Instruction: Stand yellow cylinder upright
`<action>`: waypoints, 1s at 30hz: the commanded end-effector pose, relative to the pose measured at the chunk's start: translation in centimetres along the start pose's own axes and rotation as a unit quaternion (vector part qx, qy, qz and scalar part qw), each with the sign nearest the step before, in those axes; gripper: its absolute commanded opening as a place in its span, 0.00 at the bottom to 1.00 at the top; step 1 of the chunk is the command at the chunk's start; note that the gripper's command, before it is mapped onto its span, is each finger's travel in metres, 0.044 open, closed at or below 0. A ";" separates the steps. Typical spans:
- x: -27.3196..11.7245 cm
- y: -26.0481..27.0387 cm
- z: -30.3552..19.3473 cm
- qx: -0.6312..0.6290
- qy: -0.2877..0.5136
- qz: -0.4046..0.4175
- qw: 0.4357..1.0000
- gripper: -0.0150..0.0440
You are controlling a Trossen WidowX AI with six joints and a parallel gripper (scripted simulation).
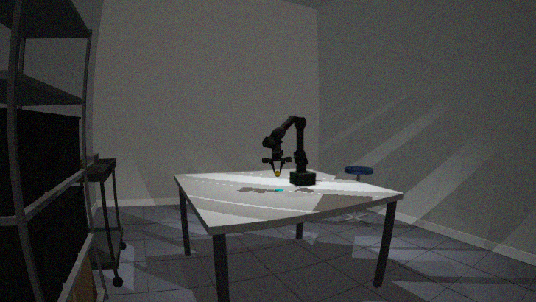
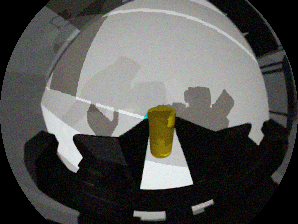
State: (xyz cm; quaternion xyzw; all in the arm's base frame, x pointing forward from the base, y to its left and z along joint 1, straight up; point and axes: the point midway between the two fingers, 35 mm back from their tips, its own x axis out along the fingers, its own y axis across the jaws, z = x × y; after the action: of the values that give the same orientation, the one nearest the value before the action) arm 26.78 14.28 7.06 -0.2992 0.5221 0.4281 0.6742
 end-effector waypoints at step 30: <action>1.8 -1.5 0.6 0.039 -0.117 0.016 0.992 0.43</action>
State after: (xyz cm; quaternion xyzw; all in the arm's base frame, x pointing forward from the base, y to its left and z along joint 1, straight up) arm 28.51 14.58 5.52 -0.2205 0.4646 0.4487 0.7309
